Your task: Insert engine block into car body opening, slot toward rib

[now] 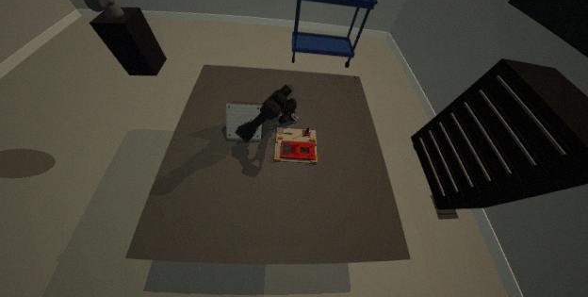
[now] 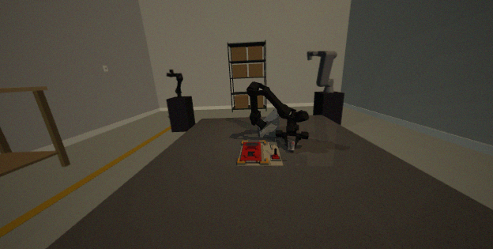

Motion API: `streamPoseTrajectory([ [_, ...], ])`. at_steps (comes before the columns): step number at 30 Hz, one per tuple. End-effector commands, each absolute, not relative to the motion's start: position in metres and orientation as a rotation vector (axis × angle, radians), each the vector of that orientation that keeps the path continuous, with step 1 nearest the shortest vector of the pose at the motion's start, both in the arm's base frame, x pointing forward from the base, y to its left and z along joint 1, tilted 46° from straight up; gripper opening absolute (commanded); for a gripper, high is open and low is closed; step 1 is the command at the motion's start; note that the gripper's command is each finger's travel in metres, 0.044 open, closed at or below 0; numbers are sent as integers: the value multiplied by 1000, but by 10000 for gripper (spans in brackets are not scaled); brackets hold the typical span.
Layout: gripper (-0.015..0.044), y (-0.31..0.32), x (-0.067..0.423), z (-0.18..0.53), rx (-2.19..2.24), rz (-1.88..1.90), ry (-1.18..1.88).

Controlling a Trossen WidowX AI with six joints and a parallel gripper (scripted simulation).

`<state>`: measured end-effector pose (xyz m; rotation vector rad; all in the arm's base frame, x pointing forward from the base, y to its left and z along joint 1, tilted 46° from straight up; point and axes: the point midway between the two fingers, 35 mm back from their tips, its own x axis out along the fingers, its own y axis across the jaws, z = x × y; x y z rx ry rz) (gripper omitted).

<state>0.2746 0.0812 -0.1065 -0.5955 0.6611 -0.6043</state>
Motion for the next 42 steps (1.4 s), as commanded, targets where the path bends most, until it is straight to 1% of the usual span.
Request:
streamPoseTrajectory([
  [1,210,81,275,-107,-592,-605,662],
  [10,440,81,275,-107,-592,-605,662],
  [18,440,84,272,-105,-596,-606,668],
  [28,440,112,245,-91,-599,-607,679],
  [42,440,112,246,-93,-608,-597,675],
])
